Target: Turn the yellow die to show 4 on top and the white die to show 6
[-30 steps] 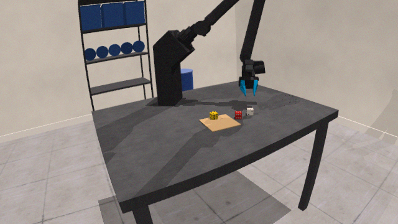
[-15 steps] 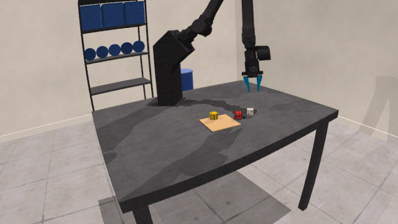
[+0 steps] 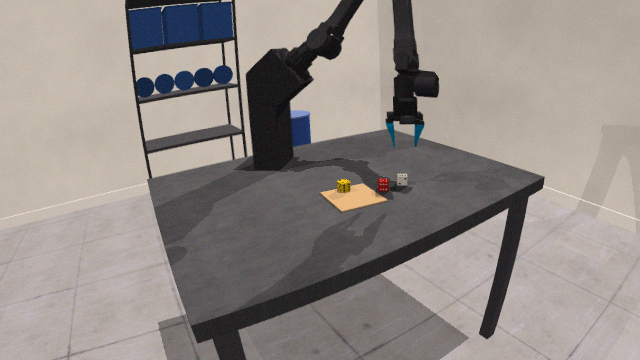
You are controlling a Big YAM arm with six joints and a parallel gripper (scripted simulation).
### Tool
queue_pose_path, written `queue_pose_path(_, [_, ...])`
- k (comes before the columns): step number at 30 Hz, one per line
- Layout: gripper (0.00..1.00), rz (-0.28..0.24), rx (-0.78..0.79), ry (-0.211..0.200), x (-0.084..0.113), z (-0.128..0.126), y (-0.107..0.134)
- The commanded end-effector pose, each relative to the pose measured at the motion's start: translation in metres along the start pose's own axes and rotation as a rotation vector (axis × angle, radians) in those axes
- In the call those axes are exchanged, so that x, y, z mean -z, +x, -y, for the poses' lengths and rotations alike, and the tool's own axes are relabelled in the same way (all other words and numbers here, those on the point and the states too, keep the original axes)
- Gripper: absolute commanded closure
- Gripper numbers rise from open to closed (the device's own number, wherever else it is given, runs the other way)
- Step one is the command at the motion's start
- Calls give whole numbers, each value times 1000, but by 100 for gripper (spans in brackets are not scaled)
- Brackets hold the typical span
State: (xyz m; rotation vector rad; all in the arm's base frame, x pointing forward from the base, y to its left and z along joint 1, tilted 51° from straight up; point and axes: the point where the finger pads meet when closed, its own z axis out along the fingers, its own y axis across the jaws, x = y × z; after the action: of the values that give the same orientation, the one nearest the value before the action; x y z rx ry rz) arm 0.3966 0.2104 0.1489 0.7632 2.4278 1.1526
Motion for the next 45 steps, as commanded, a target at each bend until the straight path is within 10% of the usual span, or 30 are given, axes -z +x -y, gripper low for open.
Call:
queue_pose_path(1, [0, -16, 28, 13, -4, -2, 4])
queue_pose_path(13, [0, -14, 56, 11, -5, -3, 4])
queue_pose_path(45, [0, -6, 1013, -6, -24, -7, 6])
